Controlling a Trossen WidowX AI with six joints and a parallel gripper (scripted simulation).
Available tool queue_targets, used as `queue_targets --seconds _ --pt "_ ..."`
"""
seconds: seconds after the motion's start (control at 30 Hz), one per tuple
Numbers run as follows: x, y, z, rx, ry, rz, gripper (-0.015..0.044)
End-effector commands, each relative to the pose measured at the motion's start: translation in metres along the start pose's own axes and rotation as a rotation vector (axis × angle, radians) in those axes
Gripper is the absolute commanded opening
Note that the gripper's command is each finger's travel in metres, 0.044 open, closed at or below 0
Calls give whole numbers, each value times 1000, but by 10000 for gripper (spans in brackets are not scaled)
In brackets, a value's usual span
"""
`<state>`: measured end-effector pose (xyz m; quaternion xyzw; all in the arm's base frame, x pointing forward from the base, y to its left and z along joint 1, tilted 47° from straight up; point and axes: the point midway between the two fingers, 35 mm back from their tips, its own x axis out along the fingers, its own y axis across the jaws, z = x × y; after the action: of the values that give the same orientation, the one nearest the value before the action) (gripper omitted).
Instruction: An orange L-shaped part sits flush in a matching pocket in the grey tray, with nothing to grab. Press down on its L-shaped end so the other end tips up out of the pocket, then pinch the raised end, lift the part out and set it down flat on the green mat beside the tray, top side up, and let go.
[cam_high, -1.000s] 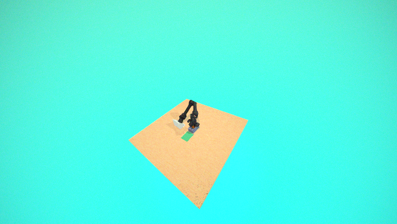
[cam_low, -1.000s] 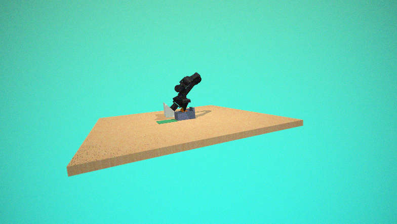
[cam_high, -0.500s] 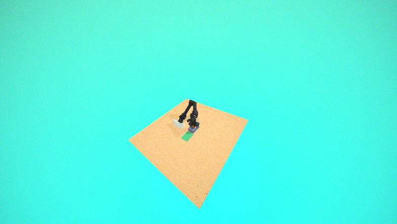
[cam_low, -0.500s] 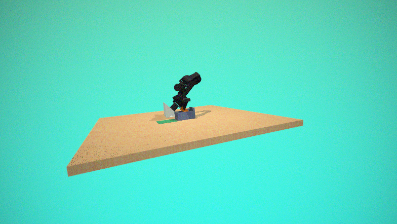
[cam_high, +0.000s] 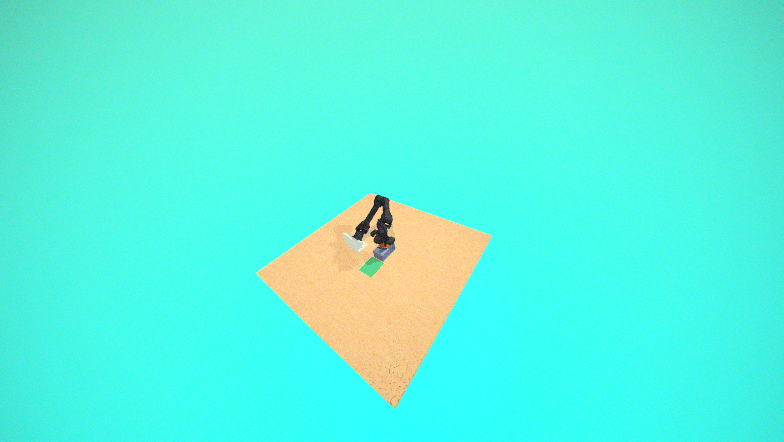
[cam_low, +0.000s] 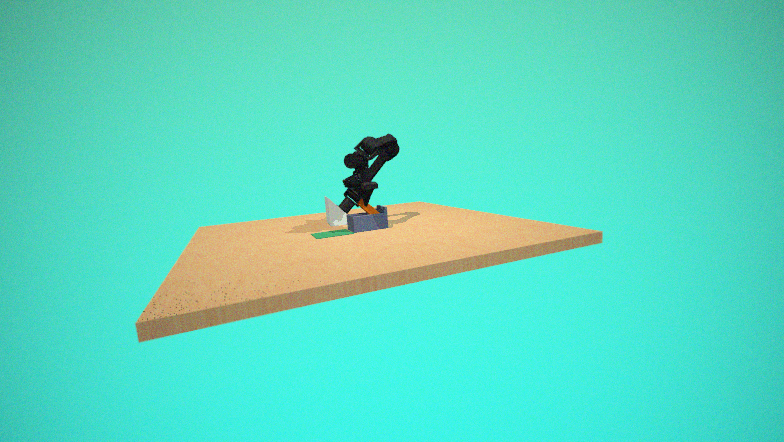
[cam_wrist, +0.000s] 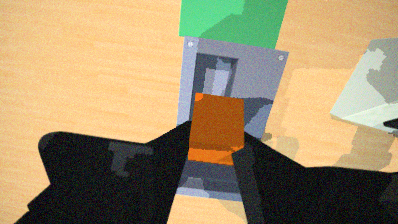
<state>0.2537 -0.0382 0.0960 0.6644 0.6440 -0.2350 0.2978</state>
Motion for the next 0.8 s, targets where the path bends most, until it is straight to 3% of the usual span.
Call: queue_targets --seconds 0.0,0.77 --pt "-7 1 -1 -2 2 5 0" --pt "-44 1 -1 1 -6 14 0"
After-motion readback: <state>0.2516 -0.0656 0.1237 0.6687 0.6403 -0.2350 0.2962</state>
